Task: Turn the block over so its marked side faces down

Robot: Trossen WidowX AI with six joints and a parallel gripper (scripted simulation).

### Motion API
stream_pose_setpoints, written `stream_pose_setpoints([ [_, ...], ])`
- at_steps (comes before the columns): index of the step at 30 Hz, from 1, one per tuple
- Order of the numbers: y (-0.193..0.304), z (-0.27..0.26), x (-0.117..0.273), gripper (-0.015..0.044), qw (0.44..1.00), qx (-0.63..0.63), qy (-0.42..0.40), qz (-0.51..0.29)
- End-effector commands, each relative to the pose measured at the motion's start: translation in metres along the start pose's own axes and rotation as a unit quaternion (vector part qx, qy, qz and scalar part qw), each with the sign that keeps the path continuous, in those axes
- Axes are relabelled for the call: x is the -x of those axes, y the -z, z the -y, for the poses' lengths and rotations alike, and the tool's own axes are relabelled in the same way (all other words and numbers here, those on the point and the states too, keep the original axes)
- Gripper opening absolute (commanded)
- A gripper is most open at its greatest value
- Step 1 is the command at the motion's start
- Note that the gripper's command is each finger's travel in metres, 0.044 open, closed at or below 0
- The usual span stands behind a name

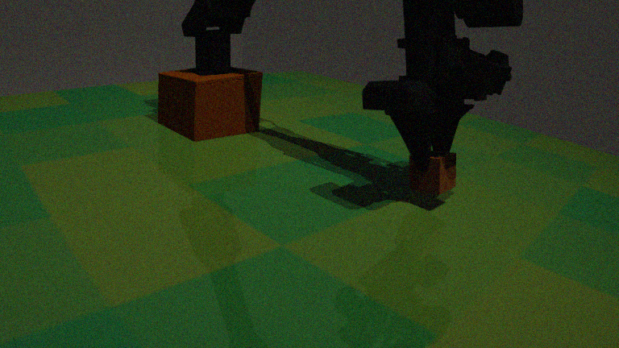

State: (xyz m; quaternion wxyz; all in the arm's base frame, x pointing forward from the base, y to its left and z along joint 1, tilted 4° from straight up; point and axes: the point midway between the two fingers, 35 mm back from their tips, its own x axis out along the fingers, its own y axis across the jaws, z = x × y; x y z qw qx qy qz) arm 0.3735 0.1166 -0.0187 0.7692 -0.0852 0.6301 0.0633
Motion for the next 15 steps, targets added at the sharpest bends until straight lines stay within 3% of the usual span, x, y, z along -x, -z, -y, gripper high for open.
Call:
stream_pose_setpoints([
  [1, 0.0018, 0.0, -0.0015, 0.0, 0.999, 0.002, 0.002, 0.034],
  [15, 0.0072, 0.0006, 0.0002, 0.0, 0.991, 0.001, 0.002, 0.137],
])
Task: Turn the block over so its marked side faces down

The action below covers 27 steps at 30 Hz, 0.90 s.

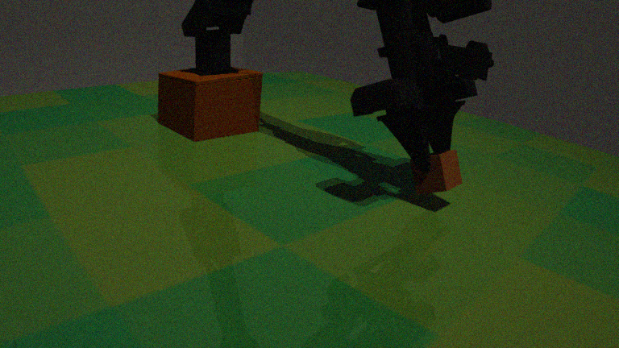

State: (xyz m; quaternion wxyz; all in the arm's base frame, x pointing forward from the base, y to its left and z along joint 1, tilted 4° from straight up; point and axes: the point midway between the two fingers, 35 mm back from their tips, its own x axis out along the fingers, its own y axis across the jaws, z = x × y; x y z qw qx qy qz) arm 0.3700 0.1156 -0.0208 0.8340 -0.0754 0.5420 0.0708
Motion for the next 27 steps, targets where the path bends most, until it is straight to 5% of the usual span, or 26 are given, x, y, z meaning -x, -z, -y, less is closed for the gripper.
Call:
stream_pose_setpoints([
  [1, 0.003, 0.001, 0.003, 0.0, 0.999, 0.003, 0.001, 0.034],
  [27, 0.007, -0.002, -0.029, 0.0, 0.984, 0.005, 0.0, 0.178],
])
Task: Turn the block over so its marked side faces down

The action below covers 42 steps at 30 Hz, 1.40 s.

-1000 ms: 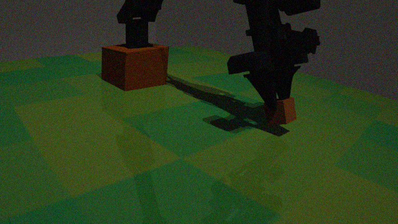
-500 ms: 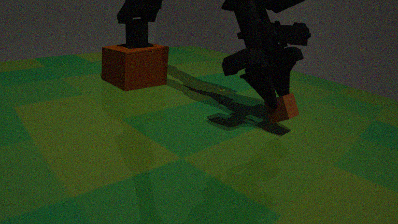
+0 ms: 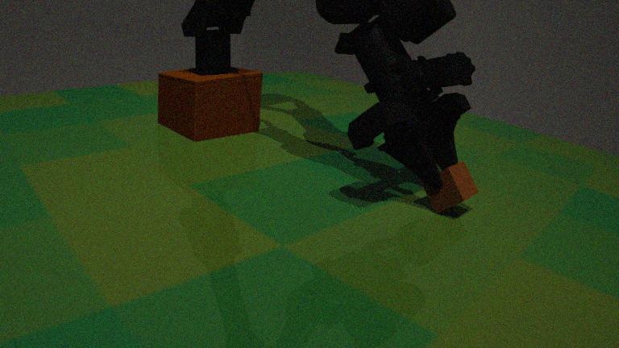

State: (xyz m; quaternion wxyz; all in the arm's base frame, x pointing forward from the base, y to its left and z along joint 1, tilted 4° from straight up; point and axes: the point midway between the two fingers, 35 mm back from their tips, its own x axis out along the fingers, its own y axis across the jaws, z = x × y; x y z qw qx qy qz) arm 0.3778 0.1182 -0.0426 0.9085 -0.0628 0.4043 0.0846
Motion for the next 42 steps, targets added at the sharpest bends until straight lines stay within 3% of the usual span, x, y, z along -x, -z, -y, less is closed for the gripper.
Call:
stream_pose_setpoints([
  [1, 0.008, 0.0, -0.004, 0.0, 1.0, 0.005, 0.002, 0.028],
  [18, 0.018, 0.003, 0.005, 0.0, 0.989, 0.004, 0.003, 0.148],
  [39, 0.017, 0.003, 0.008, 0.0, 0.986, 0.003, 0.003, 0.166],
  [42, 0.017, 0.003, 0.008, 0.0079, 0.986, 0.003, 0.003, 0.166],
])
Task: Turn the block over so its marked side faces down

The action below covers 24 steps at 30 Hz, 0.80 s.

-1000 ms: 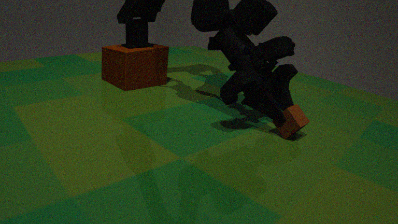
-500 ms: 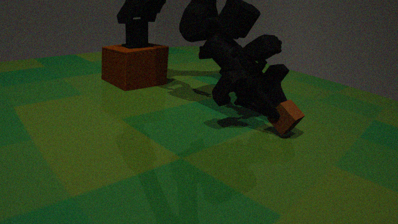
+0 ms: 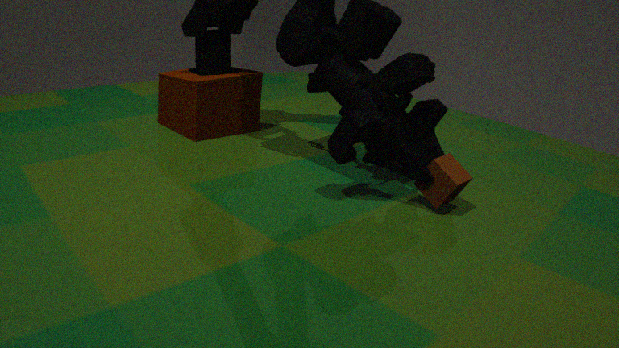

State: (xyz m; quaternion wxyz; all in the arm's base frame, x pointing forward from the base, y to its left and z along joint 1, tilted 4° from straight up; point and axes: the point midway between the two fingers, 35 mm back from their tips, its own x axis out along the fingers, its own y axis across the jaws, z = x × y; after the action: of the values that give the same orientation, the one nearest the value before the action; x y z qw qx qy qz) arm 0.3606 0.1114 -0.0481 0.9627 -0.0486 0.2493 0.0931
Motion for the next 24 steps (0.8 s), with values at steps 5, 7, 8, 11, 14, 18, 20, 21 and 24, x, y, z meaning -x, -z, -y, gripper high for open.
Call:
stream_pose_setpoints([
  [5, -0.0004, 0.0004, 0.0003, 0.021, 1.0, 0.003, 0.002, 0.002],
  [7, -0.0004, 0.0004, 0.0003, 0.0263, 1.0, 0.003, 0.002, 0.002],
  [8, -0.0004, 0.0004, 0.0003, 0.0289, 1.0, 0.003, 0.002, 0.002],
  [11, -0.0004, 0.0004, 0.0003, 0.0367, 1.0, 0.003, 0.002, 0.002],
  [14, -0.0004, 0.0004, 0.0003, 0.044, 1.0, 0.003, 0.002, 0.002],
  [18, -0.0004, 0.0004, 0.0003, 0.044, 1.0, 0.003, 0.002, 0.002],
  [20, -0.0004, 0.0004, 0.0003, 0.044, 1.0, 0.003, 0.002, 0.002],
  [21, -0.0004, 0.0004, 0.0003, 0.044, 1.0, 0.003, 0.002, 0.002],
  [24, -0.0004, 0.0004, 0.0003, 0.044, 1.0, 0.003, 0.002, 0.002],
])
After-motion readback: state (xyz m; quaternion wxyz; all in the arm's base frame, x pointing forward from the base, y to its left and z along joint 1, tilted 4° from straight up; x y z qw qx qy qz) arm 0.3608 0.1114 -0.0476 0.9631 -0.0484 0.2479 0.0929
